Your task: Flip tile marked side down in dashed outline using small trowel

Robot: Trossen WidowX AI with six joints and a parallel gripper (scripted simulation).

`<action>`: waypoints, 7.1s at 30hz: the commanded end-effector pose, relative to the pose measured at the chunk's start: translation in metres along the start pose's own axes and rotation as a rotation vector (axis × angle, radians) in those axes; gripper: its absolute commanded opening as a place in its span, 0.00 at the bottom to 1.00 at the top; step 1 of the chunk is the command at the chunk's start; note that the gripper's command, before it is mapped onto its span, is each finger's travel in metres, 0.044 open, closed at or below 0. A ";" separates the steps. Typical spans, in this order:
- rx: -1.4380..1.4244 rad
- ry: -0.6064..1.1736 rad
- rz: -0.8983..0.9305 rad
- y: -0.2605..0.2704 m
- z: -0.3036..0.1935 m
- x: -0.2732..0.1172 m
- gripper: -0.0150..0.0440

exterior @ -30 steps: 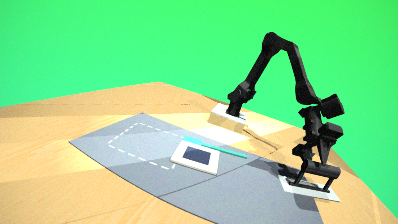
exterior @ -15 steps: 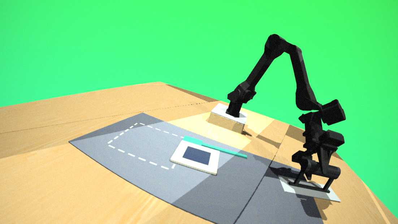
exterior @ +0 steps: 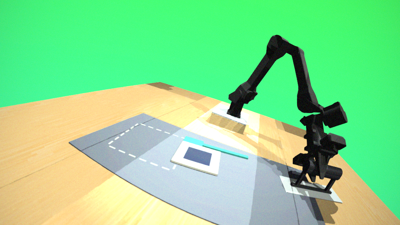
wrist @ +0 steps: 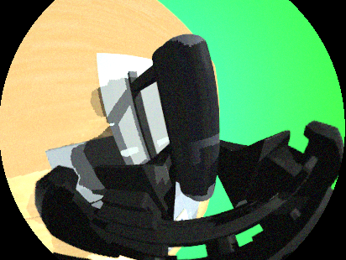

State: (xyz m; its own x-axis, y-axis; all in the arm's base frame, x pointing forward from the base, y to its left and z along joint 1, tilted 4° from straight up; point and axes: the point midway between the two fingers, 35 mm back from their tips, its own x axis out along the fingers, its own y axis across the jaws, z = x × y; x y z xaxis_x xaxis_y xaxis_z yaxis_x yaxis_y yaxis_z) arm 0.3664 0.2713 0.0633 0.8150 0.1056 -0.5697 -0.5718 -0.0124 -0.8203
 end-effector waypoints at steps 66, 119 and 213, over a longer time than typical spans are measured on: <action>0.078 -0.041 -0.001 -0.023 -0.179 -0.035 0.25; 0.074 -0.038 0.002 0.005 -0.230 -0.020 0.25; -0.010 0.032 0.000 -0.068 -0.275 -0.082 0.25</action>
State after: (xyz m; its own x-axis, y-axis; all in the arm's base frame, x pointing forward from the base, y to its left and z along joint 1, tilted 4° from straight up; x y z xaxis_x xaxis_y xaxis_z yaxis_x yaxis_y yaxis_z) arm 0.3632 -0.0094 0.1494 0.8135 0.0758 -0.5765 -0.5763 -0.0267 -0.8168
